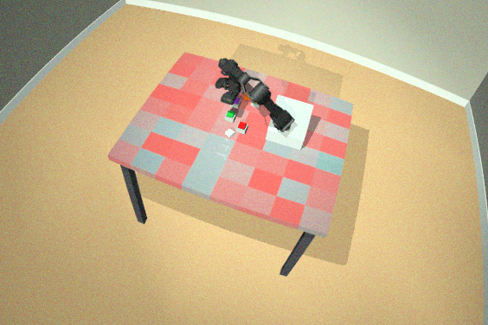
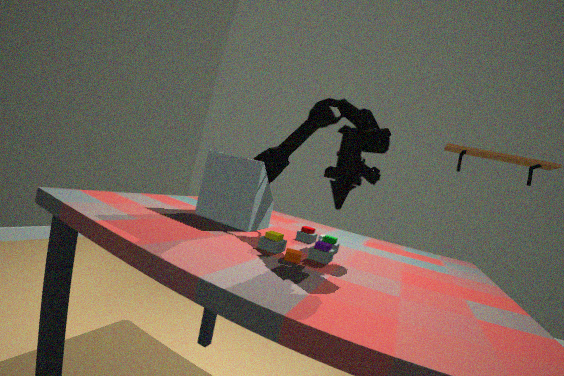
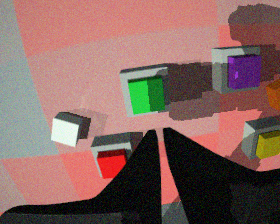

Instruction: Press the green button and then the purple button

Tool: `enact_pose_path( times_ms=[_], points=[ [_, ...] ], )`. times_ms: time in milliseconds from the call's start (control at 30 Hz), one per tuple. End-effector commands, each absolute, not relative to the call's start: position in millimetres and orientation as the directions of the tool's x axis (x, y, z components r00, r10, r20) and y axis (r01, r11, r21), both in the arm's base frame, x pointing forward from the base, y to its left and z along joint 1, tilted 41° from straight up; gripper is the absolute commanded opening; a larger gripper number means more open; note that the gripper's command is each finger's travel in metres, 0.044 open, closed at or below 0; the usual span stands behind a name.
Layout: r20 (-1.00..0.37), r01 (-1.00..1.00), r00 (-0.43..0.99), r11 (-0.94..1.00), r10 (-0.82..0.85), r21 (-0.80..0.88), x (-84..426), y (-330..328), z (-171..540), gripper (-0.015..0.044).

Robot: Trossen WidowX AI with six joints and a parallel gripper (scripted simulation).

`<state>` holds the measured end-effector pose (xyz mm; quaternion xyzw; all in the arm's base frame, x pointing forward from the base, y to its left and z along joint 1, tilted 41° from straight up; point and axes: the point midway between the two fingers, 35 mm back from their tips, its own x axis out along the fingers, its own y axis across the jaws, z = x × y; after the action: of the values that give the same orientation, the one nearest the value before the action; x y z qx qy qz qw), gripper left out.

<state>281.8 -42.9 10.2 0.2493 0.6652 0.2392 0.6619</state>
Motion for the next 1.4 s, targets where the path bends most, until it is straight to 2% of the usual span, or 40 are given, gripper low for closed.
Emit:
enact_pose_path(
  times_ms=[0,333,467,633,1367],
  points=[
    [-0.763,0.003,-0.004,0.763,0.646,0.646,281,-49,20,0.002],
    [-0.768,0.001,-0.002,0.768,0.641,0.641,292,-130,-47,0.002],
    [-0.768,0.001,-0.002,0.768,0.641,0.641,292,-128,-50,0.002],
    [-0.766,0.001,-0.001,0.766,0.643,0.643,292,-90,-94,0.002],
    [-0.765,0.001,-0.001,0.765,0.643,0.643,292,-73,-115,0.002]
  ],
)
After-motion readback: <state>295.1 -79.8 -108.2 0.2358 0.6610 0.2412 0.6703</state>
